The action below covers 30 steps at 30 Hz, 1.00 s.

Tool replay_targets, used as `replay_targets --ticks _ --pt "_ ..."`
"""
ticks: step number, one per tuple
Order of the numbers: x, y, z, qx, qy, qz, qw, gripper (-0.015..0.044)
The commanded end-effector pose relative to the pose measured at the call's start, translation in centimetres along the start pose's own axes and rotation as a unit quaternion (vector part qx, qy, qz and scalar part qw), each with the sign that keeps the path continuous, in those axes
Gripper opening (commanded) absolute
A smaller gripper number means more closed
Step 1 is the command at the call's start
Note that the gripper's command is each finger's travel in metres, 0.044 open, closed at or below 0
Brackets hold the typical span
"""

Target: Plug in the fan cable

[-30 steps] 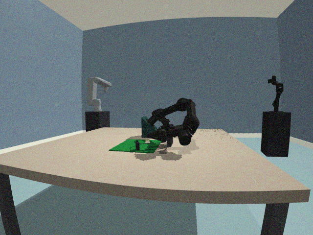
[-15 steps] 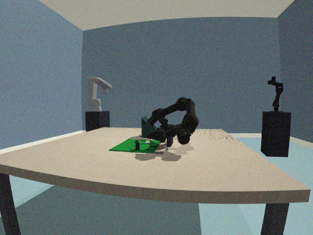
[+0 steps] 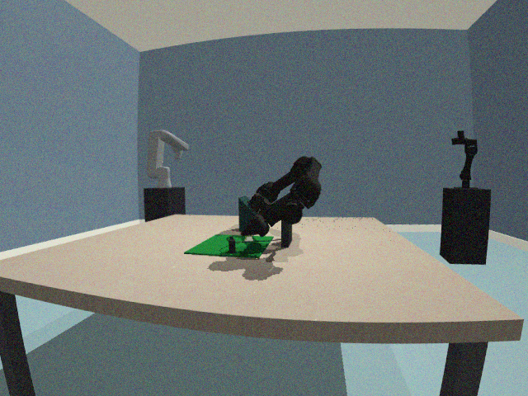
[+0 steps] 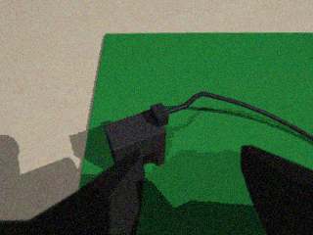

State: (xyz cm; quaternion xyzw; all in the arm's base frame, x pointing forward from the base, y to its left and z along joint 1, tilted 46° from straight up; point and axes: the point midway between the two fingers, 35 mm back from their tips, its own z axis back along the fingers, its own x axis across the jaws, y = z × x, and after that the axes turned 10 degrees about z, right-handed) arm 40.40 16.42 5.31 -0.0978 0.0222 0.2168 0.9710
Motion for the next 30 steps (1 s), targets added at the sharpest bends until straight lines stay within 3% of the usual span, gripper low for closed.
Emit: replay_targets --ticks 1,15,30 --pt "-0.2 0.0 -0.6 0.06 0.005 0.006 0.998 0.0205" --pt "-0.2 -0.5 -0.8 0.251 -0.025 0.016 0.967 0.0205" --pt "0.5 -2.5 1.2 0.429 -0.119 0.017 0.895 0.0205"
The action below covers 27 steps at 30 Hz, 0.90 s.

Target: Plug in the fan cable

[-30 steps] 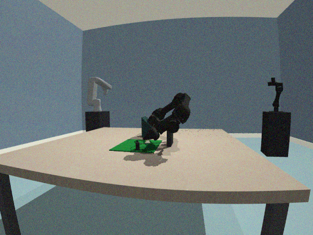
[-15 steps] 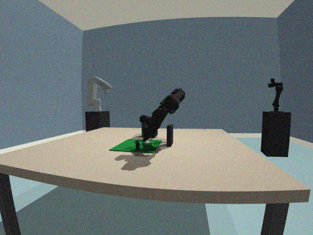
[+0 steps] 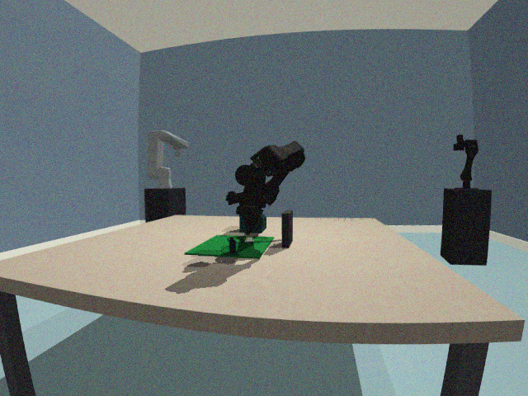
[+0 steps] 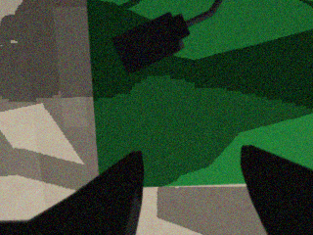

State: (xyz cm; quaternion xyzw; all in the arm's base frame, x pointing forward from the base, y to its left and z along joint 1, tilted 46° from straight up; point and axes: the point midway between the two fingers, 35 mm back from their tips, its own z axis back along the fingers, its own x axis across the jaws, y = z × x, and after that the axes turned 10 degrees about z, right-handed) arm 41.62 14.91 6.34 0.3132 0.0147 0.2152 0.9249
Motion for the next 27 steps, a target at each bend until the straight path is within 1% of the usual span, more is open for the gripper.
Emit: replay_targets --ticks 1,3,4,5,10,14,16,18,21,24,27 --pt "0.3 0.0 0.9 0.052 -0.033 0.009 0.998 0.0205" --pt "0.4 0.0 1.3 0.068 -0.044 0.012 0.997 0.0205" --pt "0.2 -0.1 0.7 0.034 -0.022 0.005 0.999 0.0205" --pt "0.2 -0.1 0.7 0.034 -0.022 0.005 0.999 0.0205" --pt "0.3 -0.4 0.9 0.036 -0.027 0.026 0.999 0.0336" --pt "0.4 -1.1 0.7 0.037 -0.035 0.152 0.987 0.044" --pt "0.5 -1.6 0.5 0.036 -0.04 0.241 0.969 0.044" --pt "0.6 -2.1 0.3 0.035 -0.046 0.329 0.942 0.044" --pt "0.7 -2.9 0.1 0.031 -0.055 0.456 0.888 0.044" --pt "0.8 -3.6 -0.2 0.025 -0.064 0.574 0.816 0.044" --pt "0.9 -4.4 -0.5 0.018 -0.072 0.681 0.728 0.044"
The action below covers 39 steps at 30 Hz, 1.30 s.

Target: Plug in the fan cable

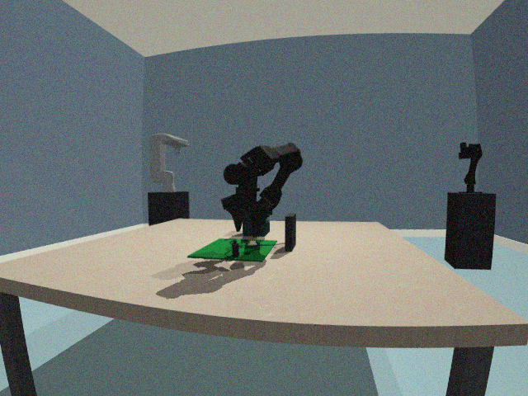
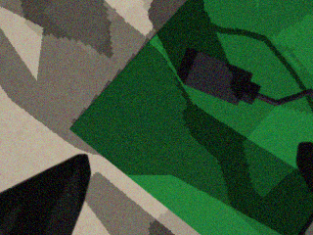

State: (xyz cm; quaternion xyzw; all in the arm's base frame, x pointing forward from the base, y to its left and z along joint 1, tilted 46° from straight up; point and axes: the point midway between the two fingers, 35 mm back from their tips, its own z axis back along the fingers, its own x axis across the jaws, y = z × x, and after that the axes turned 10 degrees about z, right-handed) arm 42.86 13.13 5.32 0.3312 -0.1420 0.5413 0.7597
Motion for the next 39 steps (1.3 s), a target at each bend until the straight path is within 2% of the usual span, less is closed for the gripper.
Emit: replay_targets --ticks 1,9,24,39 --pt "-1.3 -2.1 -0.8 -0.005 -0.022 0.39 0.92 0.044" --pt "-2.0 -2.8 -1.0 -0.01 -0.027 0.532 0.846 0.044" --pt "-1.9 -2.8 -1.2 -0.01 -0.027 0.532 0.846 0.044" --pt "-1.8 -2.8 -3.5 -0.011 -0.027 0.532 0.846 0.044"
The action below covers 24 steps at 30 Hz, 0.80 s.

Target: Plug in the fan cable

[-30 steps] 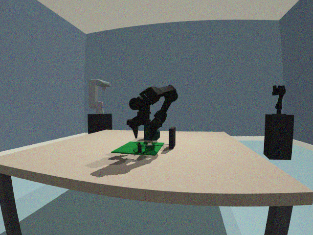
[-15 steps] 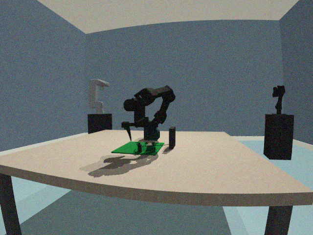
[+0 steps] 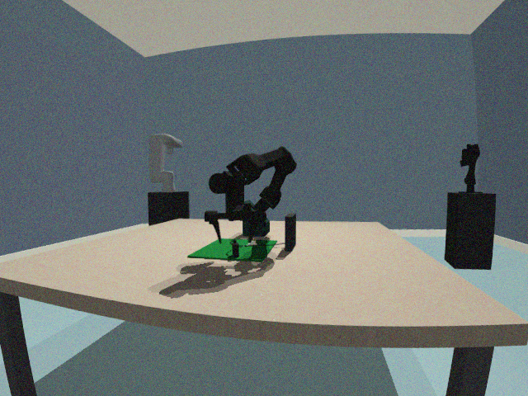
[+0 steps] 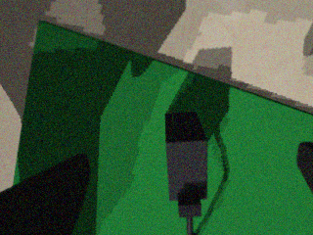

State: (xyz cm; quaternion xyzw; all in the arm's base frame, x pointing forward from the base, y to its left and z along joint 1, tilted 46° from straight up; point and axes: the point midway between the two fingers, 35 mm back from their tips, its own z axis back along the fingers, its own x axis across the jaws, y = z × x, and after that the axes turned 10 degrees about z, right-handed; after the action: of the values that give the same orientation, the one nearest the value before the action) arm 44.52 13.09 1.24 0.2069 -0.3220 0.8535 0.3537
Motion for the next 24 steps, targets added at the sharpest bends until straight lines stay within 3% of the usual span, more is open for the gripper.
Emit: replay_targets --ticks 1,21,24 --pt "0.1 0.1 -0.9 0.0 -0.004 -0.003 1.0 0.044" --pt "0.2 0.2 -3.3 0.0 -0.005 -0.003 1.0 0.044" --pt "0.2 0.0 -3.0 0.0 -0.002 0.001 1.0 0.0361"
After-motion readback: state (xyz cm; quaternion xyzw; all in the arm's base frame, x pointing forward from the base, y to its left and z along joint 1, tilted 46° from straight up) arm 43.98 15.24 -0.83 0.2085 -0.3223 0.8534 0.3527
